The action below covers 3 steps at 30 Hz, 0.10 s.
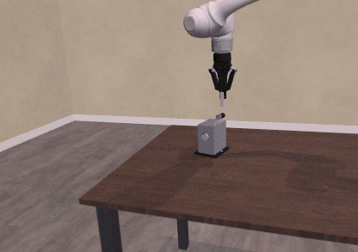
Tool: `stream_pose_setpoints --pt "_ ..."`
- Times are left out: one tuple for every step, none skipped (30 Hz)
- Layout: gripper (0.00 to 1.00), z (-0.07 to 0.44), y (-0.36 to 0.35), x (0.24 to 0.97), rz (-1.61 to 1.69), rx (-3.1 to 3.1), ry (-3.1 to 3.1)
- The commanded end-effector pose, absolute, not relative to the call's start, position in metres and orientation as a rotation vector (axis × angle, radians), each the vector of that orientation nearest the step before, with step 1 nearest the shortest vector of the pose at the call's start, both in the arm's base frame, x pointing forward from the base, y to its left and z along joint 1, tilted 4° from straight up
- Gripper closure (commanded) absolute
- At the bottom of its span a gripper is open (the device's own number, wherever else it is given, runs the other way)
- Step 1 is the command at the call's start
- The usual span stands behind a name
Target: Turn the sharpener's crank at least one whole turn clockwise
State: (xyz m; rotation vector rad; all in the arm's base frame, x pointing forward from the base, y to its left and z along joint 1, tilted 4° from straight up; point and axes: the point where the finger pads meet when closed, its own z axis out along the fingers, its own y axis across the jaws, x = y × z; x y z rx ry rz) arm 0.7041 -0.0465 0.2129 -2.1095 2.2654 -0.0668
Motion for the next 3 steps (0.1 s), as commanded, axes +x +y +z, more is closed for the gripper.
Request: stream_pose_setpoints --pt "1.00 0.2157 -0.0445 0.7045 -0.065 -2.099 2.269" --pt "1.00 0.2157 -0.0445 0.7045 -0.065 -2.099 2.269" --pt "1.00 0.2157 -0.0445 0.7045 -0.065 -2.099 2.269"
